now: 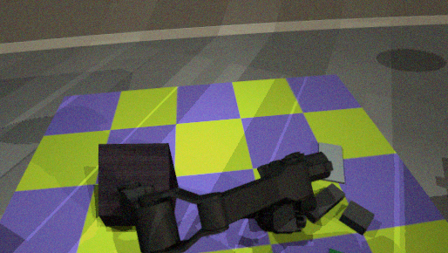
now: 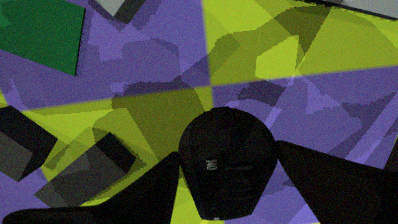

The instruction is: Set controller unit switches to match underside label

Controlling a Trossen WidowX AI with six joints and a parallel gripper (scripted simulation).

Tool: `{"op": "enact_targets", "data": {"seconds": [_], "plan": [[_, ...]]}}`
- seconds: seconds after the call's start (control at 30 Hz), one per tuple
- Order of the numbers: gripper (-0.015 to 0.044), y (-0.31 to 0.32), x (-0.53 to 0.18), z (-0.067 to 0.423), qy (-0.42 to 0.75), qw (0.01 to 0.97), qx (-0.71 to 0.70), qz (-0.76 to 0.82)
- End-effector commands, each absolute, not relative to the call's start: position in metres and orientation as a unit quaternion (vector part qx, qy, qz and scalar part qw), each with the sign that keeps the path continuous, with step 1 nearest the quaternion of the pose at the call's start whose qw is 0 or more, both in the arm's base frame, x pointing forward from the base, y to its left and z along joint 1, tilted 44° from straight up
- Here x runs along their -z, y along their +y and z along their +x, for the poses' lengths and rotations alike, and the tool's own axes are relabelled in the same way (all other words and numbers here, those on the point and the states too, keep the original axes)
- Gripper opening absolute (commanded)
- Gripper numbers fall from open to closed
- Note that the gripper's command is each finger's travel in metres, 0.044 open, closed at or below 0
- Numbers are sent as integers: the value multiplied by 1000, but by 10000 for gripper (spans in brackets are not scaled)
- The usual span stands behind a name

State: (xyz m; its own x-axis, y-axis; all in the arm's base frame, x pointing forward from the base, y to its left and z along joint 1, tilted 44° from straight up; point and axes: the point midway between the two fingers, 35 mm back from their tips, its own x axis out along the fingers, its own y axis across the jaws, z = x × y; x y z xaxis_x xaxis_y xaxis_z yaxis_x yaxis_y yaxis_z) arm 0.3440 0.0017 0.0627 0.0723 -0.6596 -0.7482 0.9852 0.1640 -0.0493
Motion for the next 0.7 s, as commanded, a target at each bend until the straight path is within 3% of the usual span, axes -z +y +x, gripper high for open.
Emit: {"op": "enact_targets", "data": {"seconds": [0.0, 0.67], "plan": [[335, 8, -63, 344, 325, 691, 597, 247], [335, 25, -61, 341, 310, 698, 602, 234]]}}
